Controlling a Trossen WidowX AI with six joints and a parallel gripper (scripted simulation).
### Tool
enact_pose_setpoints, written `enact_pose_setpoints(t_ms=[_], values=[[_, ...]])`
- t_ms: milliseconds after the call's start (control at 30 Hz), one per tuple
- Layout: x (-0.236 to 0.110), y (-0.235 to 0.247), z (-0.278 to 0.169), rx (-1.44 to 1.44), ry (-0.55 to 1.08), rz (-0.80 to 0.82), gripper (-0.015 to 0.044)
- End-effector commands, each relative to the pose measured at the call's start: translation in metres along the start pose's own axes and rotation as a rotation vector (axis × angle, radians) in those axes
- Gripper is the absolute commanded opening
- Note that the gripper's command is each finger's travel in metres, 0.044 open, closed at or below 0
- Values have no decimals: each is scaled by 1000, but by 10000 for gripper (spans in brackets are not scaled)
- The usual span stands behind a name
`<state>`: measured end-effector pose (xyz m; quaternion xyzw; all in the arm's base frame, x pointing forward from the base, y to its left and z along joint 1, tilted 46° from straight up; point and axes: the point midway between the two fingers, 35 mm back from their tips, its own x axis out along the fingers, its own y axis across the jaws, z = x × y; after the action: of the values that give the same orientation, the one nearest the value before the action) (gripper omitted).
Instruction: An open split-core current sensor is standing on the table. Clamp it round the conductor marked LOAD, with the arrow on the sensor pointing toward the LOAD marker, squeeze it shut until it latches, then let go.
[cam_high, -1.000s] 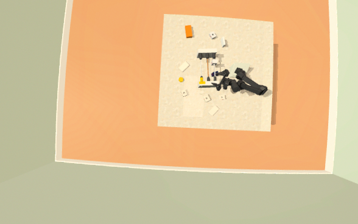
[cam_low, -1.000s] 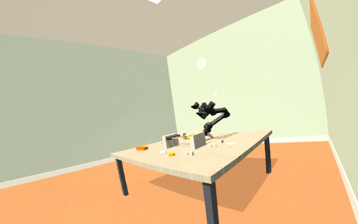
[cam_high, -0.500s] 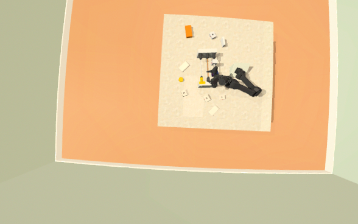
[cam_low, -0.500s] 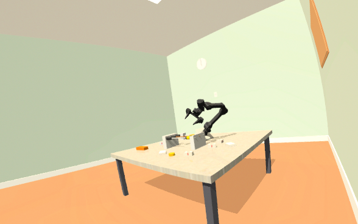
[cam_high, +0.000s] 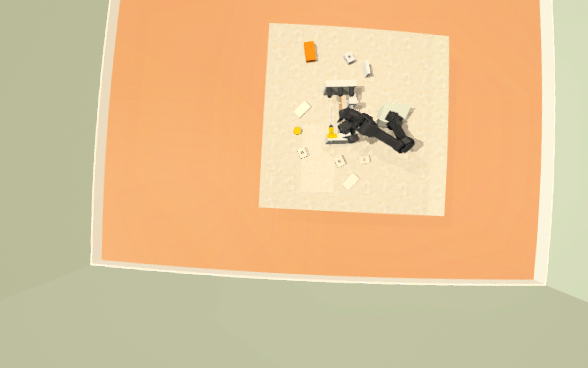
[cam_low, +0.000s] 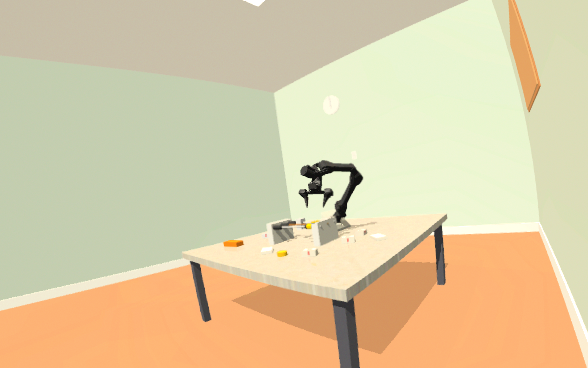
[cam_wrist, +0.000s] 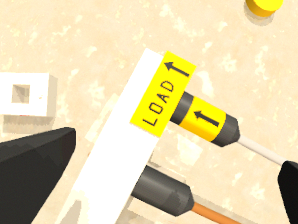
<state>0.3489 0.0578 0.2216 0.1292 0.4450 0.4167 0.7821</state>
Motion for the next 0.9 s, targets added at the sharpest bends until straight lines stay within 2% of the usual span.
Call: enact_pose_setpoints(t_ms=[0, 600, 633, 733, 867], values=[[0, 1, 4, 50, 5, 87, 440], [0, 1, 4, 50, 5, 87, 440], [0, 0, 2, 52, 7, 85, 414], [1, -19, -28, 76, 31, 61, 335], [4, -42, -83, 119, 75, 34, 322]])
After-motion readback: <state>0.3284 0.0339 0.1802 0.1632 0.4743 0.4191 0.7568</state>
